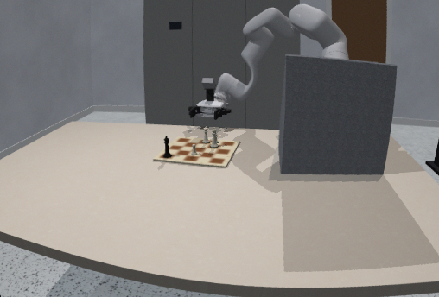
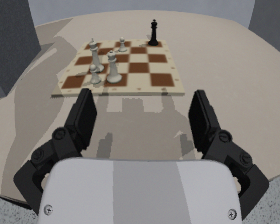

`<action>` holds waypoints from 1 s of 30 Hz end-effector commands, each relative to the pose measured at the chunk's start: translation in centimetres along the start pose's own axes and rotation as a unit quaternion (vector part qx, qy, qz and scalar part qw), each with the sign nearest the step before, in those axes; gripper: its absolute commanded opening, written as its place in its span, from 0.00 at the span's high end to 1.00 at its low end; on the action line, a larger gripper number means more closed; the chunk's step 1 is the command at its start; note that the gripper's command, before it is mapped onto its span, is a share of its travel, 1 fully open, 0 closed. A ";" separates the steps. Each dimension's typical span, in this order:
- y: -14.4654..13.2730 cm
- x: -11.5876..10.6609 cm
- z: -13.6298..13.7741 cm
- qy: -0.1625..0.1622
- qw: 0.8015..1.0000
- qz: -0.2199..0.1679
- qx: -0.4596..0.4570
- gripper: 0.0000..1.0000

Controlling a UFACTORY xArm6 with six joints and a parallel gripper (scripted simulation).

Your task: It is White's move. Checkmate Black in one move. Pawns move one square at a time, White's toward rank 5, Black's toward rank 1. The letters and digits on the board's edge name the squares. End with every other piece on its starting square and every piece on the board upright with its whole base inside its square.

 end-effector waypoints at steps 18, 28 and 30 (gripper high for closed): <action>1.0 -0.1 0.0 0.000 1.000 0.000 -0.002 0.00; 5.8 -0.2 -0.3 0.000 1.000 0.000 -0.002 0.00; 7.0 -0.2 -0.4 0.000 1.000 0.000 -0.002 0.00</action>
Point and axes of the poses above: the point where the finger pads meet when closed, its own x axis out along the fingers, its own z axis across the jaws, y = z × x, the point moved 8 cm from there along -x, back along the fingers, and after that the axes turned 6 degrees about x, right-handed, at the moved point
